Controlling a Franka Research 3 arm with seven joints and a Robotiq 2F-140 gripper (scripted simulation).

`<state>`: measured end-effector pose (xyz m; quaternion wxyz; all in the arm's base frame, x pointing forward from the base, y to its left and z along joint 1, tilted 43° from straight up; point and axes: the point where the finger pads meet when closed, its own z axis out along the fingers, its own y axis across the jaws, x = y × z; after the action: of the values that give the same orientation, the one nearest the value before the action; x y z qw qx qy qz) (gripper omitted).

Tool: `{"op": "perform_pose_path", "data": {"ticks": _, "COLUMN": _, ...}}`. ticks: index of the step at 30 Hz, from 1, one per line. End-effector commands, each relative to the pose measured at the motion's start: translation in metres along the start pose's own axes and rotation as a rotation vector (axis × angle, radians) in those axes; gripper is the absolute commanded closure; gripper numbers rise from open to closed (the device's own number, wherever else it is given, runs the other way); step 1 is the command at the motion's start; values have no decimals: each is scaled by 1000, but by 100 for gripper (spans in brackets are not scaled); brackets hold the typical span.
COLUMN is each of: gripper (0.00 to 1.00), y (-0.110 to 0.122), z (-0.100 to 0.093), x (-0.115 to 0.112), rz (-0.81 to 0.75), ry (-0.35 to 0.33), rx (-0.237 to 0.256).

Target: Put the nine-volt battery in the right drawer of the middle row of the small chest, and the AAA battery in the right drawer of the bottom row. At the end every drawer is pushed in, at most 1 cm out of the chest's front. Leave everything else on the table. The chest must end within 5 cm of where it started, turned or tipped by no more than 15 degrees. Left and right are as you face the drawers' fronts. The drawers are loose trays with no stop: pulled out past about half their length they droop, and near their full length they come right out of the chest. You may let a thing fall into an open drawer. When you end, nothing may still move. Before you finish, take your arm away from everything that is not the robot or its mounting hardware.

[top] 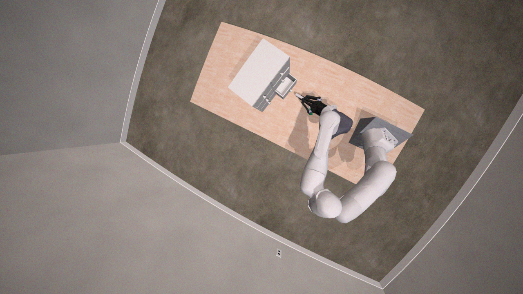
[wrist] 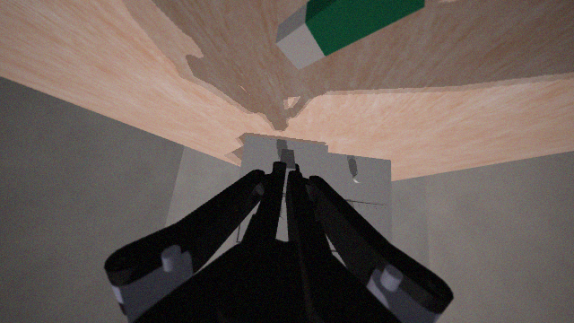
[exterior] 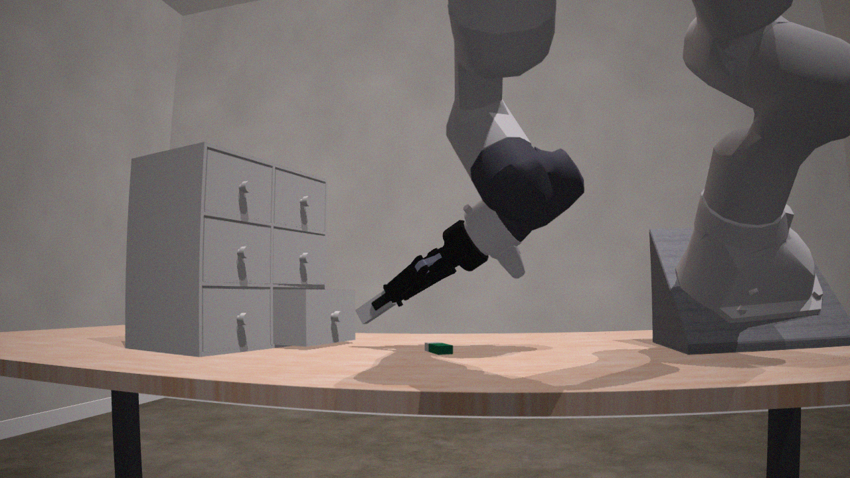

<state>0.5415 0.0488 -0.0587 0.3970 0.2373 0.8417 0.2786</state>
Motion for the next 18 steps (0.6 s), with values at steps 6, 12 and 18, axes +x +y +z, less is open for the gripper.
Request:
{"op": "perform_pose_path", "data": {"ticks": 6, "gripper": 100, "y": -1, "z": 5, "x": -4, "rz": -4, "ry": -6, "rx": 1}}
{"op": "perform_pose_path", "data": {"ticks": 12, "gripper": 100, "y": -1, "z": 8, "x": -6, "rz": -5, "ry": -8, "rx": -1}}
{"op": "perform_pose_path", "data": {"ticks": 18, "gripper": 100, "y": -1, "z": 15, "x": -10, "rz": -6, "ry": -11, "rx": -4}}
